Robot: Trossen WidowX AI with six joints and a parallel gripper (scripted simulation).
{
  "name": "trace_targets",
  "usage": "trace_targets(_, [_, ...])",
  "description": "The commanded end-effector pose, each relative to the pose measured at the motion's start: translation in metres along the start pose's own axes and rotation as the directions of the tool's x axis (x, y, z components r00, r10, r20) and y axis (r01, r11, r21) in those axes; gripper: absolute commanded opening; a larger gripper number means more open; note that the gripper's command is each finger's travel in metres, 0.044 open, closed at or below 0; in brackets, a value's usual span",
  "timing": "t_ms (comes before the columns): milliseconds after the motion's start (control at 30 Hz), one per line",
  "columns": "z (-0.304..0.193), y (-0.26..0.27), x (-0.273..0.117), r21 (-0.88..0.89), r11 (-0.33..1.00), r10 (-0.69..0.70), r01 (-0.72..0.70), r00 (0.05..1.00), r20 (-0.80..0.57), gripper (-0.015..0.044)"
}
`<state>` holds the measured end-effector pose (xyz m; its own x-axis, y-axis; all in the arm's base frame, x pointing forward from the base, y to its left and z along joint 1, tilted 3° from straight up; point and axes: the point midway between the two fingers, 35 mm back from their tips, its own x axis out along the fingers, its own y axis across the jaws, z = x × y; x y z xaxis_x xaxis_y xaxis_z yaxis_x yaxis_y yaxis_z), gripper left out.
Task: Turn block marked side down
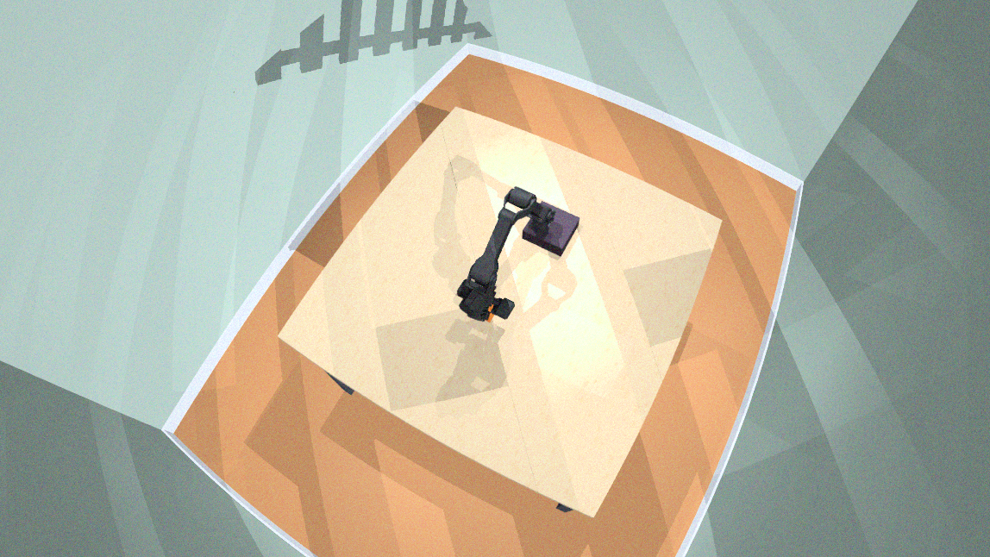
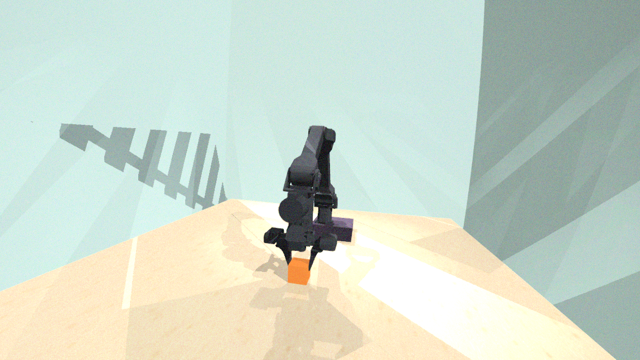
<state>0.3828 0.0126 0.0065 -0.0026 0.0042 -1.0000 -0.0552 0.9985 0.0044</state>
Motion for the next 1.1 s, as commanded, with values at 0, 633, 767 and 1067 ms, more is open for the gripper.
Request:
trace_targets(0, [-0.001,0.000,0.002,-0.003,1.000,-0.003,0.003,1.000,-0.004,0.0117])
trace_targets(633, [0.000,0.000,-0.027,-0.003,1.000,-0.003,0.003,1.000,0.018,0.0000])
trace_targets(767, [0.001,0.000,-0.024,-0.003,1.000,-0.002,0.002,0.997,0.078,0.0000])
trace_targets(1067, [0.003,0.000,-0.020,-0.002,1.000,-0.002,0.002,0.978,0.209,0.0000])
